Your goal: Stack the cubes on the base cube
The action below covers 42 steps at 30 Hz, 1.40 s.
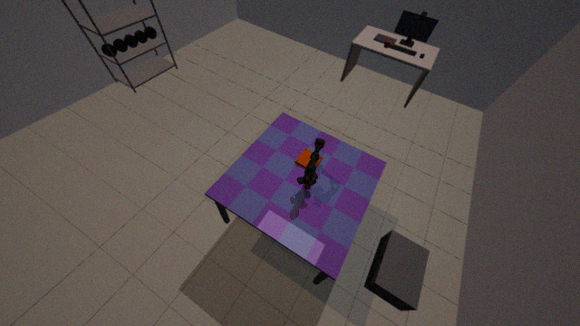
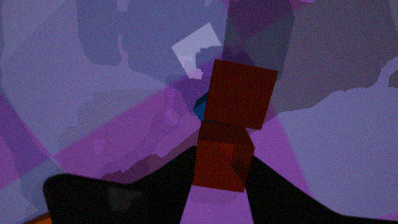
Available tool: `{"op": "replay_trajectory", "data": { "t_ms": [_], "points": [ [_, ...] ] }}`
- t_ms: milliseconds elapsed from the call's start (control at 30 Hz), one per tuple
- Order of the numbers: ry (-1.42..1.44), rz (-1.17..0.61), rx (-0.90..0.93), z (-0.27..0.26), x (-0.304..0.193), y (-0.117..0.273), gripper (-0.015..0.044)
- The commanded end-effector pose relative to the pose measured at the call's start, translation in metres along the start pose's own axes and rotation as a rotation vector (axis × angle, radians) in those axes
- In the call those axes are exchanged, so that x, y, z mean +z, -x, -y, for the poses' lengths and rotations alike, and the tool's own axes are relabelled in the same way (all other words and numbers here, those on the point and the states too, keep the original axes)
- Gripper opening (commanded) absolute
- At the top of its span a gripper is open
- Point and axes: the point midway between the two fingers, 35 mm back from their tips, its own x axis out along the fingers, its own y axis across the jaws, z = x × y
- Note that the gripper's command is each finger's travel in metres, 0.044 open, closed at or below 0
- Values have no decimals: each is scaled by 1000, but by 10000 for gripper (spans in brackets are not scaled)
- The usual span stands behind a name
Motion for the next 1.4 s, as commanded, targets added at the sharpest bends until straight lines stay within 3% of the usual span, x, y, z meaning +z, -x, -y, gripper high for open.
{"op": "replay_trajectory", "data": {
  "t_ms": [0, 33, 1367],
  "points": [
    [-6, 2, 5, -1, 0, -1, 184],
    [-6, 2, 5, -1, 0, -1, 205],
    [0, 0, 0, 0, 0, 54, 205]
  ]
}}
